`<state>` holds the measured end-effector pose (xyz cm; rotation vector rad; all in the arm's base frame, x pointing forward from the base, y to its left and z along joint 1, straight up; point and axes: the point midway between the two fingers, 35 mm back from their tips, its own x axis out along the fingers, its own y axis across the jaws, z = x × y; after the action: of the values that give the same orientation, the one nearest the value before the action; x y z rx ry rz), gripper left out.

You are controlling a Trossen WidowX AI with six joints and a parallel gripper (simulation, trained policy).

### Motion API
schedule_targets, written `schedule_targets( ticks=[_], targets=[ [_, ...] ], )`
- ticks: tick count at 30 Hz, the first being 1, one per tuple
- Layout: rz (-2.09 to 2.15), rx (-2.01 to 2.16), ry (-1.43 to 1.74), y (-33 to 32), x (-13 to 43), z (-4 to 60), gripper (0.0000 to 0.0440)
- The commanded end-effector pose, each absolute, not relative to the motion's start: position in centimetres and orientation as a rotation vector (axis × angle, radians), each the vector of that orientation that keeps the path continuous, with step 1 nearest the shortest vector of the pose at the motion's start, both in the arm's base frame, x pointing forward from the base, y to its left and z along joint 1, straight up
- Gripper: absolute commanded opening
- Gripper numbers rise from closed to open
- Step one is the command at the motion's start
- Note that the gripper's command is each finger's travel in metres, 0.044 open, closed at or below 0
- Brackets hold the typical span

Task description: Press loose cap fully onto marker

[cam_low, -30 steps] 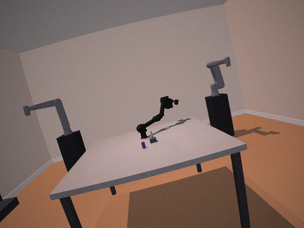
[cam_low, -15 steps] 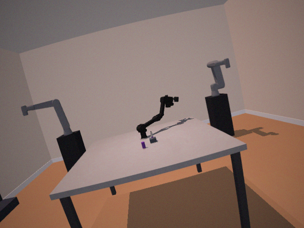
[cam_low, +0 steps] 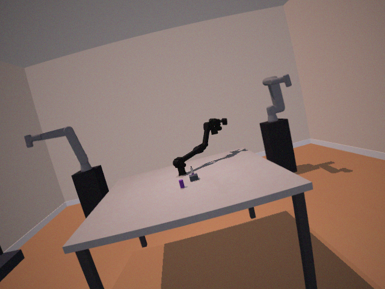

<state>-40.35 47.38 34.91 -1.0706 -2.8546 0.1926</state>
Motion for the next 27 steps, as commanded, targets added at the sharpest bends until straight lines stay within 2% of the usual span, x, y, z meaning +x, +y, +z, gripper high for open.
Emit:
schedule_targets(
  ticks=[1, 14, 27],
  targets=[
    [0.156, -1.092, -2.814, 47.8, -39.9, 35.8, 0.0304],
    [0.025, -1.142, -2.641, 48.7, -38.0, 39.8, 0.033],
    [-0.086, -1.164, -2.47, 48.6, -36.0, 43.7, 0.0332]
  ],
)
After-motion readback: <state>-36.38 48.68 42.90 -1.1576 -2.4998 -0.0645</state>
